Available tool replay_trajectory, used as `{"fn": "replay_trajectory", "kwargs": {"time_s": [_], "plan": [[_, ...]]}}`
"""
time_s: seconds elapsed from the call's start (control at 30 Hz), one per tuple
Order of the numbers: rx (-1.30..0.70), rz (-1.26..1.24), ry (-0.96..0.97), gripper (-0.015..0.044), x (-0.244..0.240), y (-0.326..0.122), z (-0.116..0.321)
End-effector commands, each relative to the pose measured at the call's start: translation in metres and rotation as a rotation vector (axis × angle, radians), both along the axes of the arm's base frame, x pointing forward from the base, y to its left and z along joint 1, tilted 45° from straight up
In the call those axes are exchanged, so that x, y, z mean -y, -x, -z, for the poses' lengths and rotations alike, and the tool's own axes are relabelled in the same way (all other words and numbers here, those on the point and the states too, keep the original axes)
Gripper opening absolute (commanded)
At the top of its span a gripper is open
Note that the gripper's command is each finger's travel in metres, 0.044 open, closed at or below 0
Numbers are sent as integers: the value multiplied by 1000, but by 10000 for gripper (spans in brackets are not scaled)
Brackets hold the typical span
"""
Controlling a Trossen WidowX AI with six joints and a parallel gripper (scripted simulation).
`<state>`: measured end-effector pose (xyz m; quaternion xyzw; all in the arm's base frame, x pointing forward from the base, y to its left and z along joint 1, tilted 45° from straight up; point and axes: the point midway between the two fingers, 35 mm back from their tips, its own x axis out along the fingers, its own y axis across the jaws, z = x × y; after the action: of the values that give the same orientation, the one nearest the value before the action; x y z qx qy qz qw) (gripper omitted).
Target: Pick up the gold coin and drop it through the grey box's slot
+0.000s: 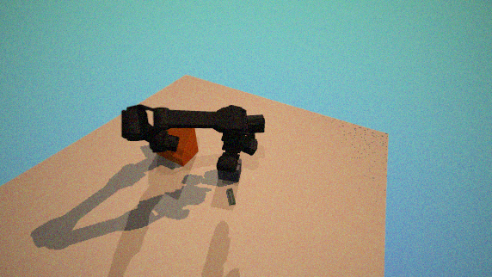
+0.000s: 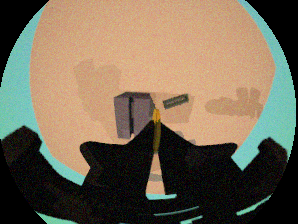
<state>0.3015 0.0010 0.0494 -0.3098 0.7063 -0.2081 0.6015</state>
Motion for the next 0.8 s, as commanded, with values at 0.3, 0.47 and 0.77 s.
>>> {"fn": "replay_trajectory", "kwargs": {"time_s": [0.3,0.47,0.77], "plan": [[-8,5,4,0,-19,21,20],[-7,4,5,4,-22,23,22],[-3,0,4,0,-21,20,19]]}}
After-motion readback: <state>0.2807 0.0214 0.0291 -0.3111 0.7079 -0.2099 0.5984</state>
